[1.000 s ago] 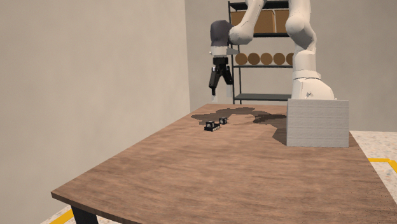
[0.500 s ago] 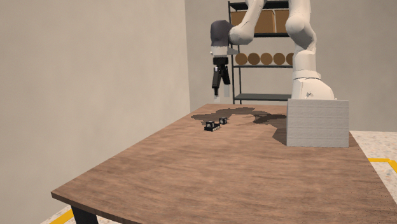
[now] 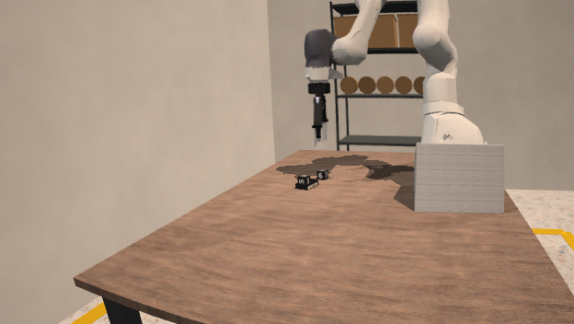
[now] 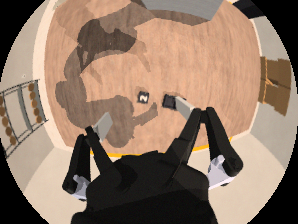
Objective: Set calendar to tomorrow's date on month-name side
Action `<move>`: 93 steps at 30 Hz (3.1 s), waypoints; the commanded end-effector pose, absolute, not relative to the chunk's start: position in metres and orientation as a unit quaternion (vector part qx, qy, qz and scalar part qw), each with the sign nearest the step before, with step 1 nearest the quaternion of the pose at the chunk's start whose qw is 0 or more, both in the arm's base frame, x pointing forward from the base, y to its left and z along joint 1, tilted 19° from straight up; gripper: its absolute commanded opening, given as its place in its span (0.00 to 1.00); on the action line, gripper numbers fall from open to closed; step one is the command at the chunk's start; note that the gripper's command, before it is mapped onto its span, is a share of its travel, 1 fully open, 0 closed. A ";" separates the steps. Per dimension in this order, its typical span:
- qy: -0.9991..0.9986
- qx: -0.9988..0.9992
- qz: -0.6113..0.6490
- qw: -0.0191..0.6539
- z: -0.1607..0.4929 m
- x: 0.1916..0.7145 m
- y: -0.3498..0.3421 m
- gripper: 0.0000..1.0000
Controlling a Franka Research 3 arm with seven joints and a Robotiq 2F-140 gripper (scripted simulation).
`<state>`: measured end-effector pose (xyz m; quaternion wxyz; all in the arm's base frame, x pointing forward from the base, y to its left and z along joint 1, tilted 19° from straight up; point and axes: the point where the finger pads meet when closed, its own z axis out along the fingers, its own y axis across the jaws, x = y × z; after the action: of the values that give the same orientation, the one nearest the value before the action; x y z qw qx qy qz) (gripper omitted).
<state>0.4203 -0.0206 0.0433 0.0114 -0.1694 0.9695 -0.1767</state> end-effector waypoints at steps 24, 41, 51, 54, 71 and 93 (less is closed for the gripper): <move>0.898 -0.406 -0.165 -0.035 0.042 0.420 -0.019 1.00; 0.836 -0.522 -0.159 -0.057 0.041 0.420 -0.019 1.00; 0.789 -0.591 -0.153 -0.070 0.041 0.420 -0.019 1.00; 0.778 -0.605 -0.152 -0.073 0.041 0.420 -0.019 1.00; 0.692 -0.702 -0.141 -0.092 0.041 0.420 -0.019 1.00; 0.569 -0.805 -0.124 -0.113 0.040 0.420 -0.020 1.00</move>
<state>0.4201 -0.0196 0.0406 -0.1069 -0.7660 0.6180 -0.1413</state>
